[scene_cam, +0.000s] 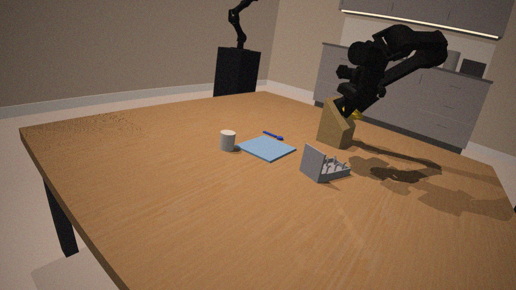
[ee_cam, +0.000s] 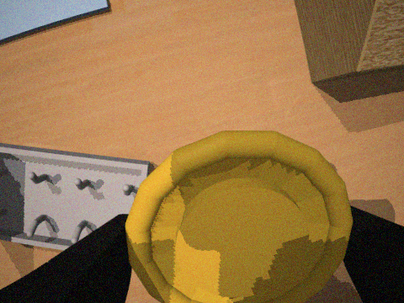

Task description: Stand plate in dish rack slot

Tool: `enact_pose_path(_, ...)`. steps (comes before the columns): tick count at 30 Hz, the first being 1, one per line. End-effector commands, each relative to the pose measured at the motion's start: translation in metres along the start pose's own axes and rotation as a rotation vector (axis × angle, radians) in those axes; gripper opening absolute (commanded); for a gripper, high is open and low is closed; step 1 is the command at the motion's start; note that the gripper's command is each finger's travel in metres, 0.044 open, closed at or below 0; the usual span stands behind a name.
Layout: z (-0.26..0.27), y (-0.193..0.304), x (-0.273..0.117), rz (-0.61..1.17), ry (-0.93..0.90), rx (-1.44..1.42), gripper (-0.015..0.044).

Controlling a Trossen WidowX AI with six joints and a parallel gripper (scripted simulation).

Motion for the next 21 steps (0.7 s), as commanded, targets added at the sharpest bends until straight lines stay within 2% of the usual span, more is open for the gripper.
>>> enact_pose_path(1,0.001,-0.002,0.015,-0.103,0.030,-0.064,0.0000)
enact_pose_path(21,0.008,-0.003,0.063,-0.506,0.047,-0.349,0.0000)
Point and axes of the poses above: the point midway between the two fingers, 35 mm back from their tips, its own x axis out along the fingers, its own z axis across the jaws, y = z × x, the point moved 6 cm from there along -x, back along the fingers, and after that the axes turned 13 degrees about -x, right-handed, at the moved point
